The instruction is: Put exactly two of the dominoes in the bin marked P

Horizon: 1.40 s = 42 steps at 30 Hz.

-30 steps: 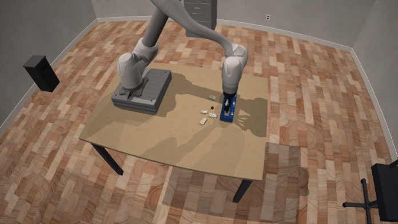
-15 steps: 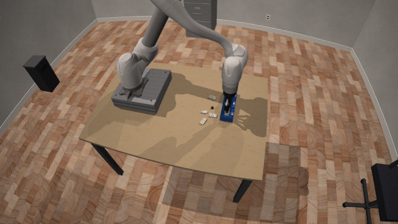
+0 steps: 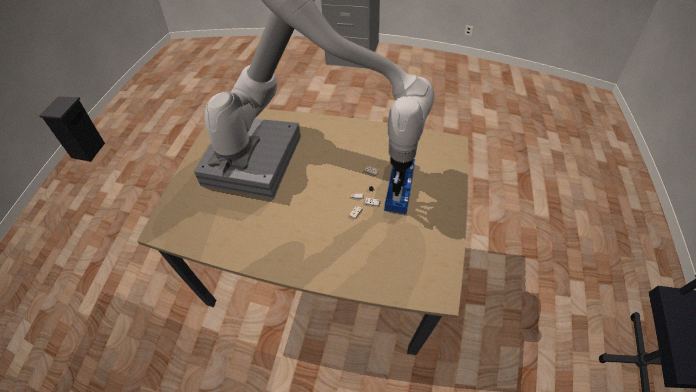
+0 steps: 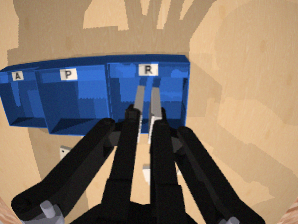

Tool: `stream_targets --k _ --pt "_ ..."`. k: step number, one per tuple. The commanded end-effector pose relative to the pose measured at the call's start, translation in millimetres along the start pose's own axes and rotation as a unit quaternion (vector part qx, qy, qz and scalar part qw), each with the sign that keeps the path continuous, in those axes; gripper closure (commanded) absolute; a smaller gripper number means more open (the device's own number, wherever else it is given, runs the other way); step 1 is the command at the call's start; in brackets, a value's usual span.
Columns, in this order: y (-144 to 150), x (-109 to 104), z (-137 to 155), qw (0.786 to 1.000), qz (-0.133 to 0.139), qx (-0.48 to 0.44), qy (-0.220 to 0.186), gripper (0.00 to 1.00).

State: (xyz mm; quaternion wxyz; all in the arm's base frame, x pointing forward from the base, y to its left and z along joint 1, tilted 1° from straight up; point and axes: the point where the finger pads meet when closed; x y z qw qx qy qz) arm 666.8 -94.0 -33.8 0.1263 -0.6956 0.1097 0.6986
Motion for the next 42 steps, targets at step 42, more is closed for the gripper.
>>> stream_targets --k 42 --pt "-77 -51 23 1.0 0.0 0.0 0.0 0.95"
Point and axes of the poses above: the point where the finger pads meet when closed, its own x axis out along the fingers, its own y axis across the jaws, z = x × y, and after that the axes turned 8 degrees about x, right-handed
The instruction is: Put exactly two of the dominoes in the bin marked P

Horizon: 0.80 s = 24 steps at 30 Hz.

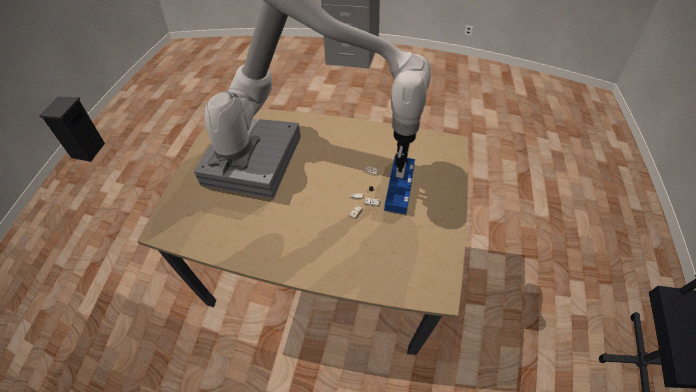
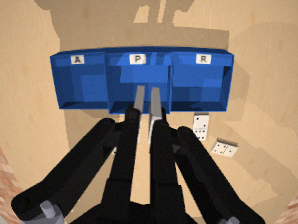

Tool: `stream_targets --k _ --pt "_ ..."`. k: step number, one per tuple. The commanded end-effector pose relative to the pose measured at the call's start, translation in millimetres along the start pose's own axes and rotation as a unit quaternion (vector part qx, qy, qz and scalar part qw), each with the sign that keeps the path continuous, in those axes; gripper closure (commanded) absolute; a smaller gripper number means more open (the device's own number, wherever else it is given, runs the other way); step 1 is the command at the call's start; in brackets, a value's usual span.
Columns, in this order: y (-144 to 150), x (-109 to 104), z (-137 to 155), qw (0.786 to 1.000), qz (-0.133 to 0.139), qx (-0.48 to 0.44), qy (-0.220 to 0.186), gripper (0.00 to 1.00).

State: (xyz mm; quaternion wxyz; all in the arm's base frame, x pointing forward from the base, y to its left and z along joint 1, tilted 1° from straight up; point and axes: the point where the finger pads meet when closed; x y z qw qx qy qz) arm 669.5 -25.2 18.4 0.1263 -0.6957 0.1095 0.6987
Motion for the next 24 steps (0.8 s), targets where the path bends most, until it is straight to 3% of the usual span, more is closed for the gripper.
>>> stream_targets --k 1,7,24 --pt "-14 0 4 1.0 0.0 0.0 0.0 0.95" --pt "-14 3 4 1.0 0.0 0.0 0.0 0.95" --pt "-14 43 4 1.0 0.0 0.0 0.0 0.95"
Point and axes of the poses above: the point where the finger pads meet when closed, its own x axis out along the fingers, its own y axis across the jaws, z = x × y, and after that the axes turned 8 degrees about x, right-handed
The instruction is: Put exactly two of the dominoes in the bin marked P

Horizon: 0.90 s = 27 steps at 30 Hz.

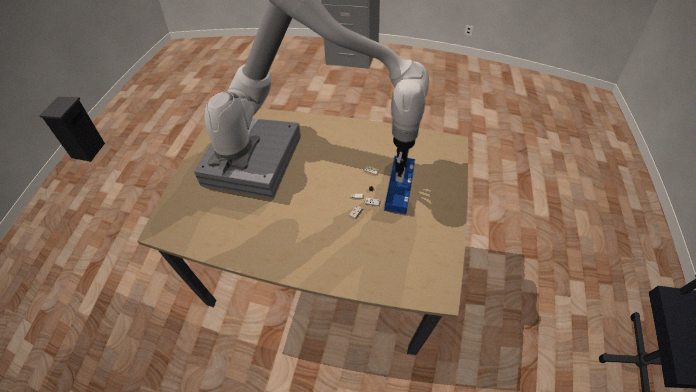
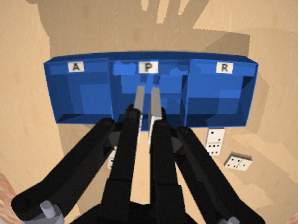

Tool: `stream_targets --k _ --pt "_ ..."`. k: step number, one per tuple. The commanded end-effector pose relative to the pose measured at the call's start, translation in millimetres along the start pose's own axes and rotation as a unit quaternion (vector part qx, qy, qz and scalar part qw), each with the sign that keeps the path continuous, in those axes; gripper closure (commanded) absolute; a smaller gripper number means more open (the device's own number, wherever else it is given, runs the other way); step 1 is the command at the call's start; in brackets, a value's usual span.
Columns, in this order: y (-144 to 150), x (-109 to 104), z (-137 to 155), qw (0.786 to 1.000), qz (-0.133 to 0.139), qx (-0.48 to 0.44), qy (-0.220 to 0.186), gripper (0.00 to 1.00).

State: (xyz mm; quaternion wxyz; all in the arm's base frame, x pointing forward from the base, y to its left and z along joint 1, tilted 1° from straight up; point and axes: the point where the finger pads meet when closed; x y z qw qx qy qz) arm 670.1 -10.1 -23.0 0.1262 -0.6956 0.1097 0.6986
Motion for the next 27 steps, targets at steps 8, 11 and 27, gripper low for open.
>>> stream_targets --k 8,11,27 --pt "0 18 0 1.0 0.0 0.0 0.0 0.95" --pt "0 18 0 1.0 0.0 0.0 0.0 0.95" --pt "0 18 0 1.0 0.0 0.0 0.0 0.95"
Point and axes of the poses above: the point where the finger pads meet when closed, its own x axis out along the fingers, its own y axis across the jaws, z = x × y, and after that the axes turned 8 degrees about x, right-handed
